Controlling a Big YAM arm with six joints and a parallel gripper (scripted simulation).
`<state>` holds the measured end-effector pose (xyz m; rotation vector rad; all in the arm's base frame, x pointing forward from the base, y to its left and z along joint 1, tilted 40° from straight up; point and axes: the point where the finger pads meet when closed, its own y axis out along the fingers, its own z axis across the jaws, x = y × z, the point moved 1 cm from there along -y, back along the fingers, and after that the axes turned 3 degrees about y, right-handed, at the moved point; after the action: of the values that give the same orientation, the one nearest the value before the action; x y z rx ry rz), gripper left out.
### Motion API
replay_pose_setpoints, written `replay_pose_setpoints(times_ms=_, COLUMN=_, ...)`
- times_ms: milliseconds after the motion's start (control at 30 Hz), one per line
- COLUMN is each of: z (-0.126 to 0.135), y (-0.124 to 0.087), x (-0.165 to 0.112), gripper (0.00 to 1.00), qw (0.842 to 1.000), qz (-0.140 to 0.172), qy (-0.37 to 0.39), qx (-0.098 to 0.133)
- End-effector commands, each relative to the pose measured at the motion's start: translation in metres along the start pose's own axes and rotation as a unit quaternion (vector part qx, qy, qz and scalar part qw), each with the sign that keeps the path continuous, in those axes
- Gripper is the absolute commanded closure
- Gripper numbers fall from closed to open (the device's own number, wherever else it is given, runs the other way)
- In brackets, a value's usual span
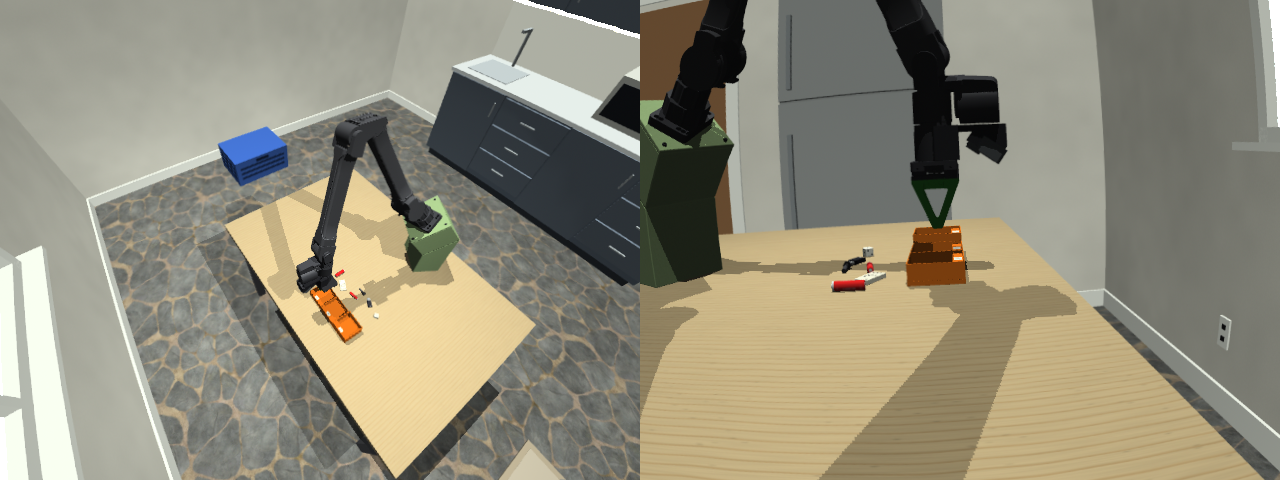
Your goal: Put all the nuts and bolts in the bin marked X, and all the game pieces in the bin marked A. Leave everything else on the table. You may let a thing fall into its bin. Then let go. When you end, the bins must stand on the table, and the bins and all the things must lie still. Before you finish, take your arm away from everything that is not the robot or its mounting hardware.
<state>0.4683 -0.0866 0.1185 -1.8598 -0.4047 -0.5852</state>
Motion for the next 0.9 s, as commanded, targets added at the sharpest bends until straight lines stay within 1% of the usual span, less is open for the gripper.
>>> replay_pose_setpoints(times_ms=0, z=0.008, y=0.006, x=-0.001, gripper=0.91, qw=1.000, qz=-0.004, qy=-0.010, qx=0.004)
replay_pose_setpoints(times_ms=67, z=-0.001, y=0.013, x=0.001, gripper=0.91, qw=1.000, qz=-0.004, qy=-0.002, qx=-0.001)
replay_pose_setpoints(times_ms=200, z=-0.003, y=0.021, x=0.013, gripper=0.91, qw=1.000, qz=-0.014, qy=0.001, qx=-0.002)
replay_pose_setpoints(times_ms=267, z=-0.003, y=0.027, x=0.013, gripper=0.91, qw=1.000, qz=-0.013, qy=0.001, qx=-0.002)
replay_pose_setpoints(times_ms=333, z=-0.003, y=0.027, x=0.013, gripper=0.91, qw=1.000, qz=-0.013, qy=0.001, qx=-0.002)
replay_pose_setpoints(times_ms=367, z=-0.008, y=0.018, x=0.022, gripper=0.91, qw=1.000, qz=-0.029, qy=0.006, qx=-0.003)
replay_pose_setpoints(times_ms=400, z=-0.004, y=0.031, x=0.014, gripper=0.91, qw=1.000, qz=-0.015, qy=0.002, qx=-0.002)
replay_pose_setpoints(times_ms=433, z=-0.003, y=0.035, x=0.012, gripper=0.91, qw=1.000, qz=-0.013, qy=0.001, qx=-0.002)
replay_pose_setpoints(times_ms=733, z=-0.003, y=0.060, x=0.010, gripper=0.91, qw=1.000, qz=-0.011, qy=0.000, qx=-0.002)
replay_pose_setpoints(times_ms=767, z=-0.003, y=0.061, x=0.010, gripper=0.91, qw=1.000, qz=-0.011, qy=0.000, qx=-0.002)
replay_pose_setpoints(times_ms=833, z=-0.009, y=0.047, x=0.023, gripper=0.91, qw=1.000, qz=-0.029, qy=0.005, qx=-0.004)
replay_pose_setpoints(times_ms=867, z=-0.009, y=0.047, x=0.023, gripper=0.91, qw=1.000, qz=-0.029, qy=0.005, qx=-0.004)
